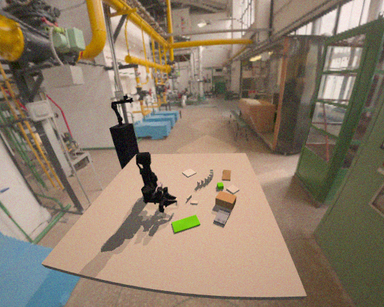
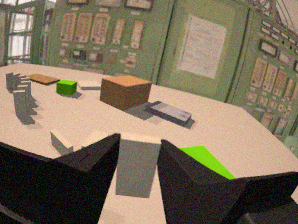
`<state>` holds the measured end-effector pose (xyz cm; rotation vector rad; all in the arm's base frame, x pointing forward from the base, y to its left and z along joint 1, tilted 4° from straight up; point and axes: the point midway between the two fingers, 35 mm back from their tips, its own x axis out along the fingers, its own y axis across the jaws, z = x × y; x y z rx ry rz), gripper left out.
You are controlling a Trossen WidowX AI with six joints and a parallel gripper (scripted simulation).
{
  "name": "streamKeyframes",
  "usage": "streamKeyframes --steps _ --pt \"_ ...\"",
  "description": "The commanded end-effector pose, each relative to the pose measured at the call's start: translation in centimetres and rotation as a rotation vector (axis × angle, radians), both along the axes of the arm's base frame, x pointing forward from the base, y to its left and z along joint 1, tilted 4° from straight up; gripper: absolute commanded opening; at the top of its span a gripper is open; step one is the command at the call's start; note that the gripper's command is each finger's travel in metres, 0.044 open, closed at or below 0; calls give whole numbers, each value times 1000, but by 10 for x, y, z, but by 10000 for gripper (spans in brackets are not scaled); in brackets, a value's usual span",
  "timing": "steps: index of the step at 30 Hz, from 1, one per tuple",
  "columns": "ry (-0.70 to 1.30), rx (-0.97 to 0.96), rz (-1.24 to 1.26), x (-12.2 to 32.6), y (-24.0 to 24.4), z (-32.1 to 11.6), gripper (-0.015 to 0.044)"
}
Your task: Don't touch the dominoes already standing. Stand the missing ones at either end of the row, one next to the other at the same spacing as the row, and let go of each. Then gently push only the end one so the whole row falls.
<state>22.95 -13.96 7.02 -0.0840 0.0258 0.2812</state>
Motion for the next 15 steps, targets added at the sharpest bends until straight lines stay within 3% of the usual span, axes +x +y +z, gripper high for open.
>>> streamKeyframes --steps 1,15 --pt "1 7 3 -1 1 0 107" --pt "20 3 12 5 2 -21 107"
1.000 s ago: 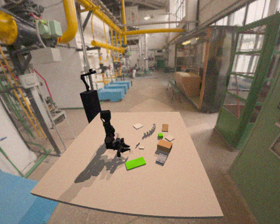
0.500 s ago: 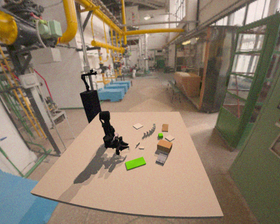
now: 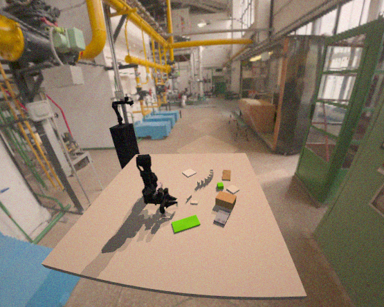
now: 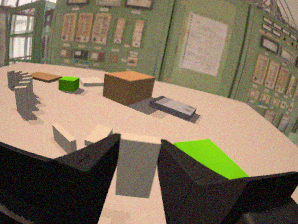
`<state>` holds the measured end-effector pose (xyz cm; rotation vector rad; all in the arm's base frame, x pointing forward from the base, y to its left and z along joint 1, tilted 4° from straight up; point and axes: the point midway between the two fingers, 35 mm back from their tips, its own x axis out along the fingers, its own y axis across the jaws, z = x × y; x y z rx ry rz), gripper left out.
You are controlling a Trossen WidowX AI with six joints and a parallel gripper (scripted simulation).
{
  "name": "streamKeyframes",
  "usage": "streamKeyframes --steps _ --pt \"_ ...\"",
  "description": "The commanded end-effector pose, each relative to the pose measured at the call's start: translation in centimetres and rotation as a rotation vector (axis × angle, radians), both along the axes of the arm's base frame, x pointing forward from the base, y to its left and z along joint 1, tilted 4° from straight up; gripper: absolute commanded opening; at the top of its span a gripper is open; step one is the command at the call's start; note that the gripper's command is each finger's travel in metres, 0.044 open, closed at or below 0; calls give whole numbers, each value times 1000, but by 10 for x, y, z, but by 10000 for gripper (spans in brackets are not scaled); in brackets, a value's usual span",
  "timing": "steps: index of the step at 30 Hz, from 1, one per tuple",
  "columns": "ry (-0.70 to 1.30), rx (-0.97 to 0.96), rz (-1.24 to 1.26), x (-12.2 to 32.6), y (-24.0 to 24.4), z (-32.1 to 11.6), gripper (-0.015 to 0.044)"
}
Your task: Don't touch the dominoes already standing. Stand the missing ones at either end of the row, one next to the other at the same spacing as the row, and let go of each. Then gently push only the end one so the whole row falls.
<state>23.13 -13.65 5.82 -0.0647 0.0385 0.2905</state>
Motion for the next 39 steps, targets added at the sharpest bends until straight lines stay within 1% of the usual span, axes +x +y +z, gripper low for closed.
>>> streamKeyframes --steps 1,7,18,30,31,35,39 --pt "7 -15 5 4 -1 -12 107" --pt "23 -20 13 8 2 -28 107" --pt "24 -20 13 8 2 -29 107" --pt "24 -20 13 8 2 -29 422" --pt "24 -20 13 8 2 -29 440" --pt "24 -20 13 8 1 -25 440" --pt "25 -17 14 8 -1 -3 440"
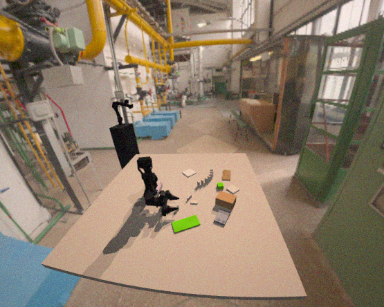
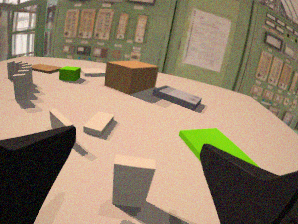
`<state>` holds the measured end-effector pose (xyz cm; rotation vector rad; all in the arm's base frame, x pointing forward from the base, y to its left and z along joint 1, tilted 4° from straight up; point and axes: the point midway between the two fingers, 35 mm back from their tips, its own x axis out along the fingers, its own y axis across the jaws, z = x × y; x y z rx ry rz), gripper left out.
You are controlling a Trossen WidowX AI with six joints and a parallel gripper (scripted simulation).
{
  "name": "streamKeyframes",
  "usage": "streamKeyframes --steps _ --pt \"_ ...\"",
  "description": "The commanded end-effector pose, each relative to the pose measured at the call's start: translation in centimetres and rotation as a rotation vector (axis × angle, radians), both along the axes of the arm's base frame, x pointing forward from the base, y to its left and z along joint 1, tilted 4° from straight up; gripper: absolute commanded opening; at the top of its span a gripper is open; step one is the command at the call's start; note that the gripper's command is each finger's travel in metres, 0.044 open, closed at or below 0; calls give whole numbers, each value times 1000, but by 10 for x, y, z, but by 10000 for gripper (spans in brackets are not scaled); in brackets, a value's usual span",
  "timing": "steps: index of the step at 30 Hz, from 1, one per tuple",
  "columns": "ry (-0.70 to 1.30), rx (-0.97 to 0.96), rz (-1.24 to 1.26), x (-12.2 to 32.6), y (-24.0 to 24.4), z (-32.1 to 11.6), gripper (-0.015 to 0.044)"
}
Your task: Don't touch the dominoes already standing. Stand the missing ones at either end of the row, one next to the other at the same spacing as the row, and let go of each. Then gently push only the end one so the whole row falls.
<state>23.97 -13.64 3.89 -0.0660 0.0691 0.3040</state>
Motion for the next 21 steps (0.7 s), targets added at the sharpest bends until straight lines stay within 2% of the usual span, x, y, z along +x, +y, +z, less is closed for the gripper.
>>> streamKeyframes --steps 1,5,10,16,21 --pt "-5 -10 2 -1 -1 22 440" --pt "-5 -7 2 -4 2 40 440" --pt "18 -3 -10 4 -3 40 440" --pt "284 15 -111 59 -32 27 440" --pt "585 -22 -162 79 -34 21 440"
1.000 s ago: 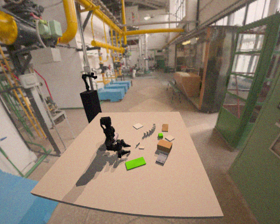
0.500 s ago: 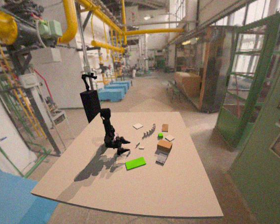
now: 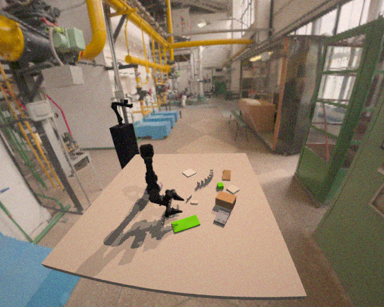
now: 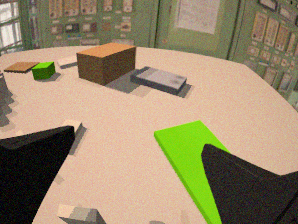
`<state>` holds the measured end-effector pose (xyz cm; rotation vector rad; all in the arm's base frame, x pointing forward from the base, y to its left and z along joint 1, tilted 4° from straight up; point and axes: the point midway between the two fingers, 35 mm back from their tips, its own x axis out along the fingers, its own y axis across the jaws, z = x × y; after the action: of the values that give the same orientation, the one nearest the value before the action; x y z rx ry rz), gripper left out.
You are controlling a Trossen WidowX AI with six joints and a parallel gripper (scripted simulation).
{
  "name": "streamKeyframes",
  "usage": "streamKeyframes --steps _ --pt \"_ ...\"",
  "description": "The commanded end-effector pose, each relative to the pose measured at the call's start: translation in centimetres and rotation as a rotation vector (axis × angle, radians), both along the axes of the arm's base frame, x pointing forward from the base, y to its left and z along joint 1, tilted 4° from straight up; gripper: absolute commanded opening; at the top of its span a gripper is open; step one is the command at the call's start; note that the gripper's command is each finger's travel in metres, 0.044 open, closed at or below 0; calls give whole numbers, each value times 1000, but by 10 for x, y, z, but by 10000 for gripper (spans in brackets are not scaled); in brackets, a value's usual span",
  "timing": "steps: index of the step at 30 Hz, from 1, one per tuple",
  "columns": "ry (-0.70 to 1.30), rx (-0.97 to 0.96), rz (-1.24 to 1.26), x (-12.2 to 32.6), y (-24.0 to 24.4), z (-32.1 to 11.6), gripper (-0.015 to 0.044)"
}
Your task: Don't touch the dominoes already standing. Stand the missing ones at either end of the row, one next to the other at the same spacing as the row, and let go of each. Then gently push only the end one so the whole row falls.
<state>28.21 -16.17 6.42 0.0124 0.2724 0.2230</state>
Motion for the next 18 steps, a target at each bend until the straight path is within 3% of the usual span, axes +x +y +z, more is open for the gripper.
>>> streamKeyframes --steps 1,18 --pt "412 -96 -68 43 -11 1 440" --pt "925 -335 -10 16 14 39 440"
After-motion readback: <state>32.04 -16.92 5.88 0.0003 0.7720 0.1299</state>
